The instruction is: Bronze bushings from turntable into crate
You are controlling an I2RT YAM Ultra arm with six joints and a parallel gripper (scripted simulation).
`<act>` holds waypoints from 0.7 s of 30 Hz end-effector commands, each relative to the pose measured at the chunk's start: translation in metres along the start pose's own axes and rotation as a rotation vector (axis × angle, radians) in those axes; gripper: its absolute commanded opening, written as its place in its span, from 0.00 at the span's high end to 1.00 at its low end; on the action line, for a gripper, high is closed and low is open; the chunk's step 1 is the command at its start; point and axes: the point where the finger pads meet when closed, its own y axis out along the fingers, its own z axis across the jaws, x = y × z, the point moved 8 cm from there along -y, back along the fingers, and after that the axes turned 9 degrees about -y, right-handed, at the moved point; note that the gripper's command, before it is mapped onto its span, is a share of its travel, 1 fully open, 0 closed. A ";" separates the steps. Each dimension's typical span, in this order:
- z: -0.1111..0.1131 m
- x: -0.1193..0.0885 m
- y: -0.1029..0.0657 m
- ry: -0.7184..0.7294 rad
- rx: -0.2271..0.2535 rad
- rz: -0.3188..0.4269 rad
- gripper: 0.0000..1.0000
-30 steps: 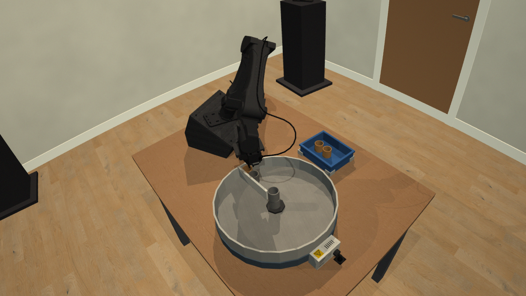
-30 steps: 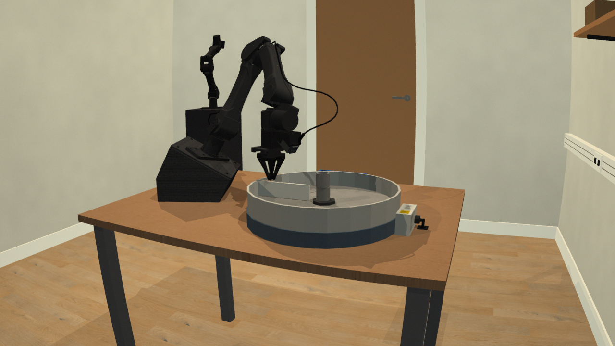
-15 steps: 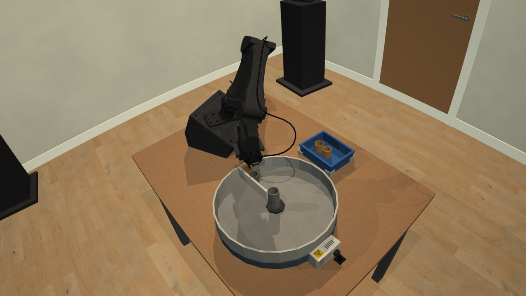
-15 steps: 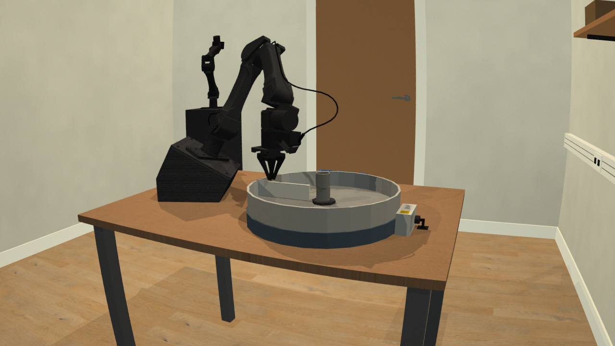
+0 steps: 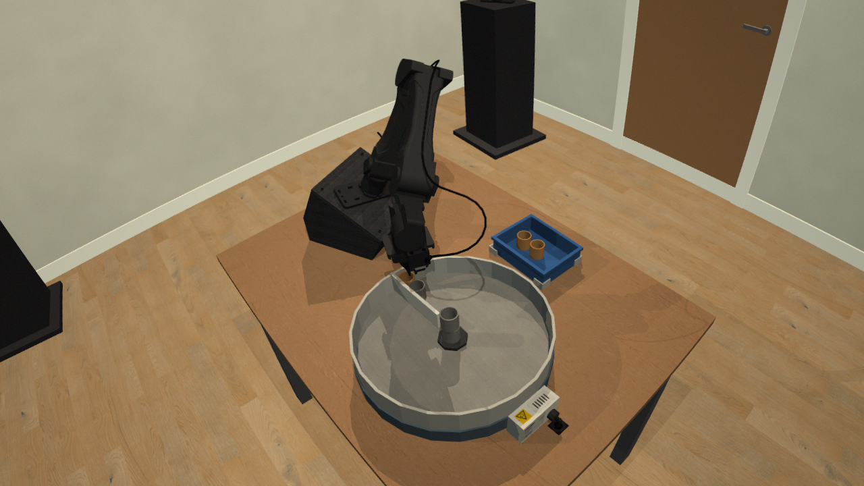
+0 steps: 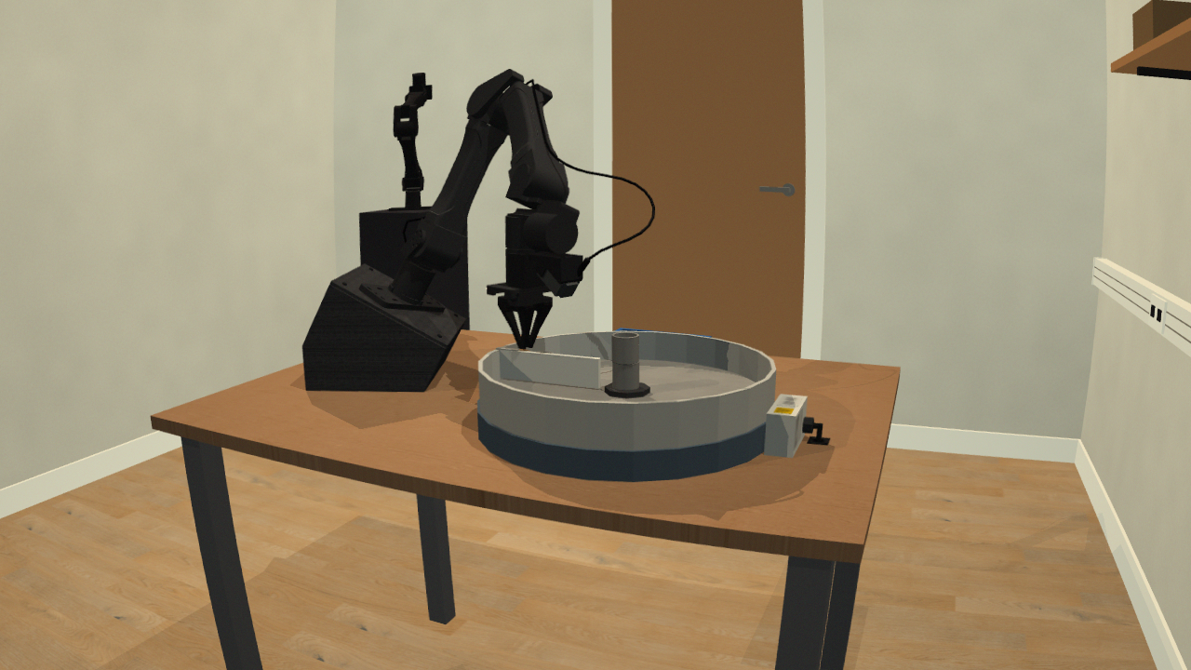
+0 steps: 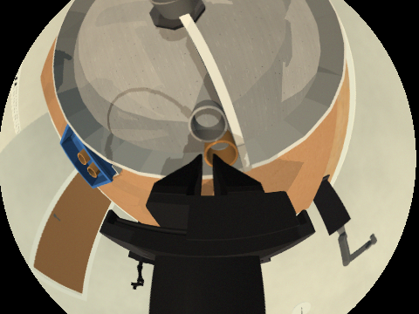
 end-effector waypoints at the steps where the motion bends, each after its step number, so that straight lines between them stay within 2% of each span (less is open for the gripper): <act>1: -0.001 0.013 -0.011 -0.012 -0.024 -0.050 0.87; 21: -0.001 0.011 -0.008 -0.003 -0.017 -0.026 0.87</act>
